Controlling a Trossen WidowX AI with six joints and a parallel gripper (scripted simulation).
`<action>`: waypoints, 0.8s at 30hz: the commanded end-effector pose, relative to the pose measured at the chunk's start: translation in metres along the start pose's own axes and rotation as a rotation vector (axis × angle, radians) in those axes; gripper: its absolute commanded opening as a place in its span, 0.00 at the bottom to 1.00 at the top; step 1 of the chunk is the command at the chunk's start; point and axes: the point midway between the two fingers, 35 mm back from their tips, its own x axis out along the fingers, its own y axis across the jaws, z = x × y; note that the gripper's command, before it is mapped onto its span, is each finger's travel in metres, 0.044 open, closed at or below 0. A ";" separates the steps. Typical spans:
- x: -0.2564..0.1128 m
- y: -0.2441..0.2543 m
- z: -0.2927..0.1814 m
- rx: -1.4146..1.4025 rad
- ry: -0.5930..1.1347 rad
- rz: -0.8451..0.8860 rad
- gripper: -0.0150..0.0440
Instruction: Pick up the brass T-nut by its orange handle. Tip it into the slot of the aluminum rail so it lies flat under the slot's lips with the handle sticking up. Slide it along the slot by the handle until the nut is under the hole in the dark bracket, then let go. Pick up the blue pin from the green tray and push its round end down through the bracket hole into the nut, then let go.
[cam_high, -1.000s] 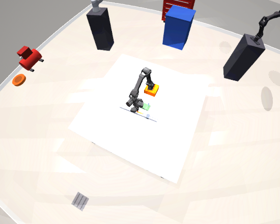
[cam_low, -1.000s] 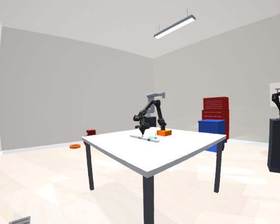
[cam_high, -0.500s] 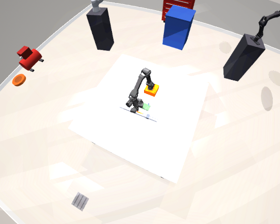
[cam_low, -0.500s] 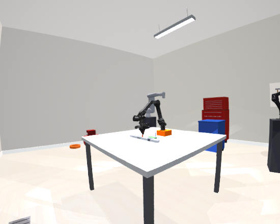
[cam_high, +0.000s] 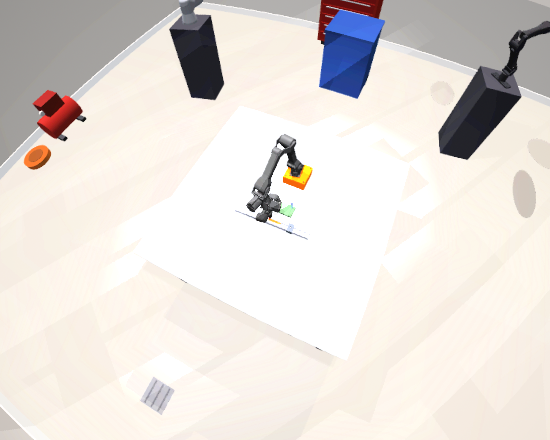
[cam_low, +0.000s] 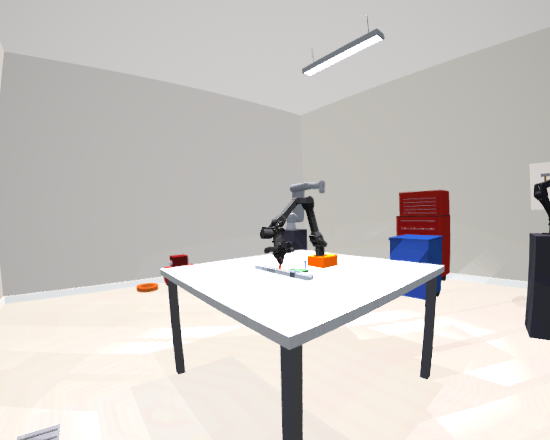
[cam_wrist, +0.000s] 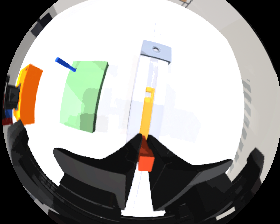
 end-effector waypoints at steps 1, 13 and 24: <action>0.001 -0.002 -0.001 0.009 0.003 0.010 0.00; 0.001 -0.004 -0.001 0.015 0.002 0.032 0.00; 0.001 -0.005 -0.001 0.021 0.002 0.052 0.00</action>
